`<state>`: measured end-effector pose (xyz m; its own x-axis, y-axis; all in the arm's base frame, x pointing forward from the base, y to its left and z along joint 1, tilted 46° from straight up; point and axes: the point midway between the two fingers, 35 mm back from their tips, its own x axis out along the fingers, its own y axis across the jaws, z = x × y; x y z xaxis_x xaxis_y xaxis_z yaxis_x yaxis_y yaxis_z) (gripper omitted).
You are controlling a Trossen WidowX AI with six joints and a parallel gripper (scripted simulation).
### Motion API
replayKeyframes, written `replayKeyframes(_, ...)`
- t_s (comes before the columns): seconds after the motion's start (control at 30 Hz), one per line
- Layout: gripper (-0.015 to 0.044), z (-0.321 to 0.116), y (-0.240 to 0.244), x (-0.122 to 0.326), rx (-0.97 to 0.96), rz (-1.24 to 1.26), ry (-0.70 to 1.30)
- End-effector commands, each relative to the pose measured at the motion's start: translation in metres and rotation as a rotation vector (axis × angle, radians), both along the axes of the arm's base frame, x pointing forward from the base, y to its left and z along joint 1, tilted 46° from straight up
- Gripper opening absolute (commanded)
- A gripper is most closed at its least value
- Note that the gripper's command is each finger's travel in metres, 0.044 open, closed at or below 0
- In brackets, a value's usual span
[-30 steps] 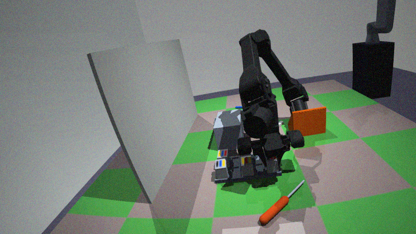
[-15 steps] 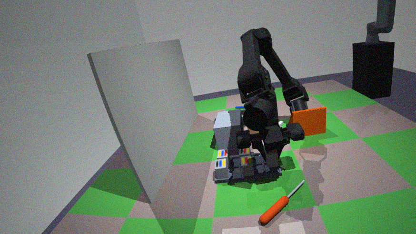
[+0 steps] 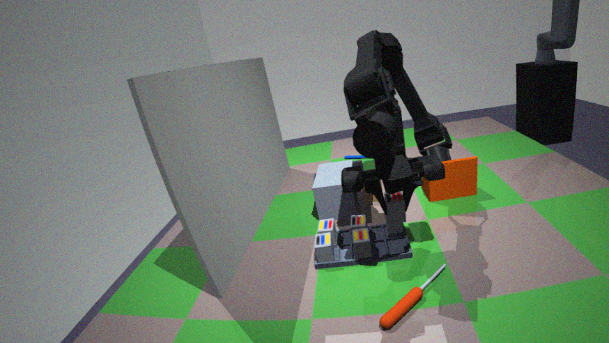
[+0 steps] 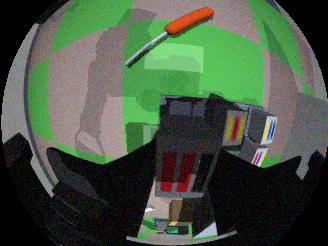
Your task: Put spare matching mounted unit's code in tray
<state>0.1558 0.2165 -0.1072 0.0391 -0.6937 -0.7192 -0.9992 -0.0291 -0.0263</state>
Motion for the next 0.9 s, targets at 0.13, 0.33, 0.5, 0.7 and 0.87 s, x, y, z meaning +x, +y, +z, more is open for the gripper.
replayKeyframes(0.13, 0.0000, 0.028, 0.021, -0.009, 0.002, -0.006, -0.001)
replayKeyframes(0.33, 0.0000, 0.031, 0.021, -0.005, 0.007, -0.005, 0.001)
replayKeyframes(0.5, 0.0000, 0.052, 0.016, 0.025, 0.035, 0.002, 0.012)
replayKeyframes(0.7, 0.0000, 0.077, 0.003, 0.060, 0.069, -0.013, 0.012)
replayKeyframes(0.87, 0.0000, 0.096, -0.013, 0.085, 0.098, -0.044, 0.002)
